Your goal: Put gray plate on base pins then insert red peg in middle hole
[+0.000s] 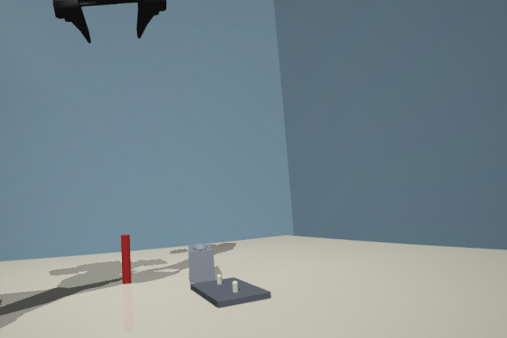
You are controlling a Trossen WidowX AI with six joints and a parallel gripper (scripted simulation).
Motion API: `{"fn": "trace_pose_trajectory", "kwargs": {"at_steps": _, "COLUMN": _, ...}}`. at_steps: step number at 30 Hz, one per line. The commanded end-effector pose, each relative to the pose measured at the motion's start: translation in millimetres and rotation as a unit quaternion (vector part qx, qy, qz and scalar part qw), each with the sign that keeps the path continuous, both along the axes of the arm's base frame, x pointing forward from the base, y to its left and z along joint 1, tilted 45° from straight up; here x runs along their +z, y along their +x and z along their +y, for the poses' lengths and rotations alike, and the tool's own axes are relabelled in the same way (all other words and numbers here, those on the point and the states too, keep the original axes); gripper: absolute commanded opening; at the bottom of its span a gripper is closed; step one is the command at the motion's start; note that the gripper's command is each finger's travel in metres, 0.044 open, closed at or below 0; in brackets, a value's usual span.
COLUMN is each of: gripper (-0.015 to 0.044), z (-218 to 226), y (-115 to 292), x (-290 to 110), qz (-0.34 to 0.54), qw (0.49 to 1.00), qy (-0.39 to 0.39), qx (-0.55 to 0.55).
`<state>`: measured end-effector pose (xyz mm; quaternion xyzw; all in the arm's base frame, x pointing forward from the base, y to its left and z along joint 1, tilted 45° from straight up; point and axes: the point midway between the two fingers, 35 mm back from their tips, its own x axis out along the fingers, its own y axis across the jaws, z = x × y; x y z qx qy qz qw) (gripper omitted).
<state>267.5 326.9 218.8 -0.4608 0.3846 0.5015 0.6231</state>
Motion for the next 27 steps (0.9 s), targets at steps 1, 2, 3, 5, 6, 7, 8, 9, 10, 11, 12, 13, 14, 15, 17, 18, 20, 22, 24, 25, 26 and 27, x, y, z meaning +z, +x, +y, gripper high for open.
{"fn": "trace_pose_trajectory", "kwargs": {"at_steps": 1, "gripper": 0.0440, "z": -26.8, "y": 26.8, "x": -37.7, "qz": 0.013, "qw": 0.996, "qy": -0.074, "qx": -0.041}}
{"fn": "trace_pose_trajectory", "kwargs": {"at_steps": 2, "gripper": 0.0440, "z": -31.9, "y": 31.5, "x": -43.8, "qz": 0.015, "qw": 0.995, "qy": -0.087, "qx": -0.050}}
{"fn": "trace_pose_trajectory", "kwargs": {"at_steps": 3, "gripper": 0.0440, "z": -38.9, "y": 37.3, "x": -51.6, "qz": 0.018, "qw": 0.992, "qy": -0.104, "qx": -0.062}}
{"fn": "trace_pose_trajectory", "kwargs": {"at_steps": 5, "gripper": 0.0440, "z": -58.5, "y": 51.9, "x": -71.7, "qz": 0.026, "qw": 0.984, "qy": -0.150, "qx": -0.093}}
{"fn": "trace_pose_trajectory", "kwargs": {"at_steps": 6, "gripper": 0.0440, "z": -69.9, "y": 59.1, "x": -82.3, "qz": 0.030, "qw": 0.978, "qy": -0.176, "qx": -0.108}}
{"fn": "trace_pose_trajectory", "kwargs": {"at_steps": 7, "gripper": 0.0440, "z": -81.5, "y": 65.7, "x": -92.6, "qz": 0.035, "qw": 0.971, "qy": -0.201, "qx": -0.123}}
{"fn": "trace_pose_trajectory", "kwargs": {"at_steps": 8, "gripper": 0.0440, "z": -92.4, "y": 71.3, "x": -101.8, "qz": 0.039, "qw": 0.964, "qy": -0.224, "qx": -0.135}}
{"fn": "trace_pose_trajectory", "kwargs": {"at_steps": 9, "gripper": 0.0440, "z": -102.8, "y": 76.2, "x": -110.0, "qz": 0.043, "qw": 0.957, "qy": -0.245, "qx": -0.146}}
{"fn": "trace_pose_trajectory", "kwargs": {"at_steps": 10, "gripper": 0.0440, "z": -114.0, "y": 80.9, "x": -118.6, "qz": 0.048, "qw": 0.949, "qy": -0.267, "qx": -0.158}}
{"fn": "trace_pose_trajectory", "kwargs": {"at_steps": 11, "gripper": 0.0440, "z": -126.1, "y": 85.7, "x": -126.9, "qz": 0.052, "qw": 0.941, "qy": -0.290, "qx": -0.168}}
{"fn": "trace_pose_trajectory", "kwargs": {"at_steps": 12, "gripper": 0.0440, "z": -138.6, "y": 90.1, "x": -135.3, "qz": 0.057, "qw": 0.931, "qy": -0.313, "qx": -0.178}}
{"fn": "trace_pose_trajectory", "kwargs": {"at_steps": 13, "gripper": 0.0440, "z": -151.4, "y": 94.0, "x": -143.6, "qz": 0.062, "qw": 0.921, "qy": -0.337, "qx": -0.187}}
{"fn": "trace_pose_trajectory", "kwargs": {"at_steps": 14, "gripper": 0.0440, "z": -164.5, "y": 97.5, "x": -151.9, "qz": 0.068, "qw": 0.909, "qy": -0.361, "qx": -0.195}}
{"fn": "trace_pose_trajectory", "kwargs": {"at_steps": 15, "gripper": 0.0440, "z": -177.7, "y": 100.6, "x": -159.9, "qz": 0.074, "qw": 0.898, "qy": -0.385, "qx": -0.201}}
{"fn": "trace_pose_trajectory", "kwargs": {"at_steps": 17, "gripper": 0.0440, "z": -204.1, "y": 105.4, "x": -175.2, "qz": 0.085, "qw": 0.872, "qy": -0.434, "qx": -0.211}}
{"fn": "trace_pose_trajectory", "kwargs": {"at_steps": 18, "gripper": 0.0440, "z": -215.4, "y": 107.0, "x": -181.5, "qz": 0.090, "qw": 0.860, "qy": -0.454, "qx": -0.213}}
{"fn": "trace_pose_trajectory", "kwargs": {"at_steps": 20, "gripper": 0.0440, "z": -226.4, "y": 108.3, "x": -187.5, "qz": 0.095, "qw": 0.849, "qy": -0.473, "qx": -0.215}}
{"fn": "trace_pose_trajectory", "kwargs": {"at_steps": 22, "gripper": 0.0440, "z": -229.7, "y": 108.7, "x": -185.6, "qz": 0.096, "qw": 0.848, "qy": -0.475, "qx": -0.215}}
{"fn": "trace_pose_trajectory", "kwargs": {"at_steps": 24, "gripper": 0.0440, "z": -229.7, "y": 108.7, "x": -185.6, "qz": 0.096, "qw": 0.848, "qy": -0.475, "qx": -0.215}}
{"fn": "trace_pose_trajectory", "kwargs": {"at_steps": 25, "gripper": 0.0440, "z": -229.7, "y": 108.7, "x": -185.6, "qz": 0.096, "qw": 0.848, "qy": -0.475, "qx": -0.215}}
{"fn": "trace_pose_trajectory", "kwargs": {"at_steps": 26, "gripper": 0.0440, "z": -229.7, "y": 108.7, "x": -185.6, "qz": 0.096, "qw": 0.848, "qy": -0.475, "qx": -0.215}}
{"fn": "trace_pose_trajectory", "kwargs": {"at_steps": 27, "gripper": 0.0440, "z": -230.8, "y": 108.8, "x": -186.8, "qz": 0.096, "qw": 0.848, "qy": -0.475, "qx": -0.215}}
